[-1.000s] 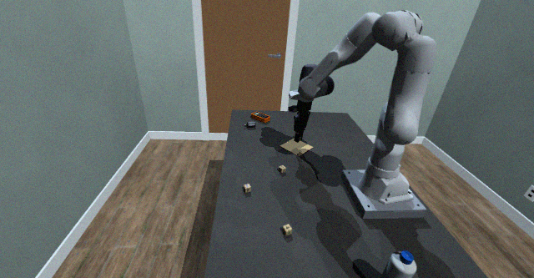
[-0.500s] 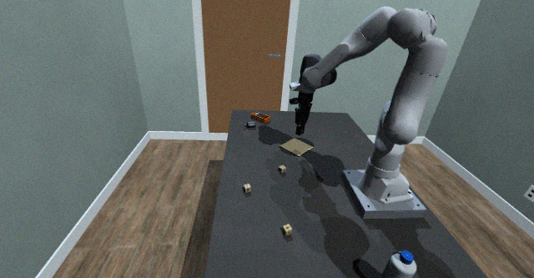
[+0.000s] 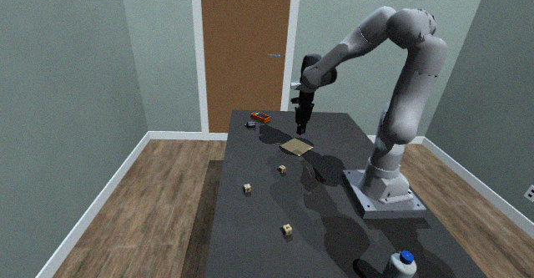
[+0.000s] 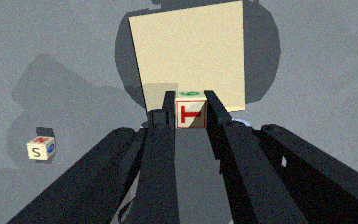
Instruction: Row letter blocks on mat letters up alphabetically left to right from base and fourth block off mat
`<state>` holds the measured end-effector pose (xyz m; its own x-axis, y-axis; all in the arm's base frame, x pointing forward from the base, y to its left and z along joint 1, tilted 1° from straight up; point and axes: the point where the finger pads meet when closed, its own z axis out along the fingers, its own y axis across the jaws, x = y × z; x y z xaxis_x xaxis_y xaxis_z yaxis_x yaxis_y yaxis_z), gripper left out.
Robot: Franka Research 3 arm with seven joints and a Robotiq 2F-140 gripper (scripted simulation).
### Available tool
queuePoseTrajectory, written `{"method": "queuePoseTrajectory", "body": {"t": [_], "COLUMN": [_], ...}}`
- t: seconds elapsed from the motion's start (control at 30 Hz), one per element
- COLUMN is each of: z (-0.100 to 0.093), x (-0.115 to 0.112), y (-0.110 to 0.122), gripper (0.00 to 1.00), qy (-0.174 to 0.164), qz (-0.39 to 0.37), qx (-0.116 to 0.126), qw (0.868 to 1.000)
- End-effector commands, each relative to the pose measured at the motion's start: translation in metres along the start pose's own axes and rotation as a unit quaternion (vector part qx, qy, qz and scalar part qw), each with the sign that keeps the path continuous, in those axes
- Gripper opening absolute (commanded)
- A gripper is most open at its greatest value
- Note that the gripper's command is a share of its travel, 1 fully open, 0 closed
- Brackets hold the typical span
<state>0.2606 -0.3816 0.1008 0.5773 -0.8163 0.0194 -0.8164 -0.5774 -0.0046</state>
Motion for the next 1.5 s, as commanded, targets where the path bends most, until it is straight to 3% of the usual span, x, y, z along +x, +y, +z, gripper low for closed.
{"method": "queuePoseTrajectory", "body": {"t": [0.0,0.4,0.97,1.47], "z": [0.001,0.001,0.0,0.0], "x": [-0.001,0.002,0.005,0.009], "y": [0.001,0.006,0.013,0.02], "gripper": [0.22,0.22,0.22,0.22], "qy": [-0.002,-0.002,-0.001,-0.001], "qz": [0.069,0.137,0.249,0.356], "qx": [-0.004,-0.004,-0.004,-0.004], "qw": [0.998,0.991,0.969,0.934]}}
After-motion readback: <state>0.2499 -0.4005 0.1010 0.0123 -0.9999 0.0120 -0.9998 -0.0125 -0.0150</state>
